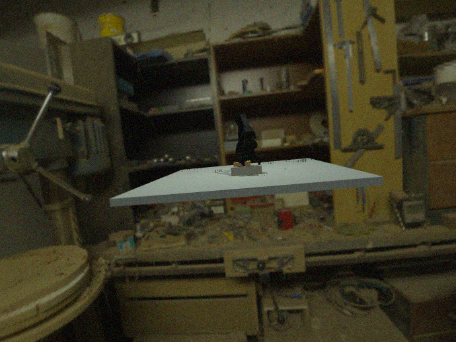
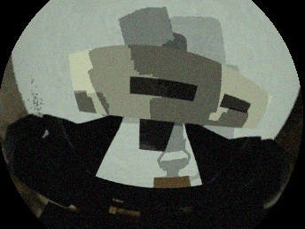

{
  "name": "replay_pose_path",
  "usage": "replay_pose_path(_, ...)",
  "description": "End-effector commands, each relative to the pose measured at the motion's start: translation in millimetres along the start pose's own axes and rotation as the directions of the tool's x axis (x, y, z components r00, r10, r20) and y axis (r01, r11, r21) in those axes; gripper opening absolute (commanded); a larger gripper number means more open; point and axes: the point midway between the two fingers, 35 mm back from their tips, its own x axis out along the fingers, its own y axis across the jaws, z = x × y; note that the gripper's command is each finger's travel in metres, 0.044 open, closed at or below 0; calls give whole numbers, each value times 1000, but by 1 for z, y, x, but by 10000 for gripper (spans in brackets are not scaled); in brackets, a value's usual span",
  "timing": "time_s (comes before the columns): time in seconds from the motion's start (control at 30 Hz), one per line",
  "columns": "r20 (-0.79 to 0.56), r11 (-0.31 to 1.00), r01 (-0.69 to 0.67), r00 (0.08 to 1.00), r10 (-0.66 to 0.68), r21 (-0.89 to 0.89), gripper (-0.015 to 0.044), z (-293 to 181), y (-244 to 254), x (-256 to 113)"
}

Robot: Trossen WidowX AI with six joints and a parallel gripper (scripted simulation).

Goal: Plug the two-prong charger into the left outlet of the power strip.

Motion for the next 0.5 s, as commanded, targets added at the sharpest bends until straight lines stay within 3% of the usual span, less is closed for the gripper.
replay_pose_path(0.0,4,1000,0,1000,0,0,440,-1,0,0)
replay_pose_path(0.47,14,1000,-1,1000,1,1,440,-4,0,0)
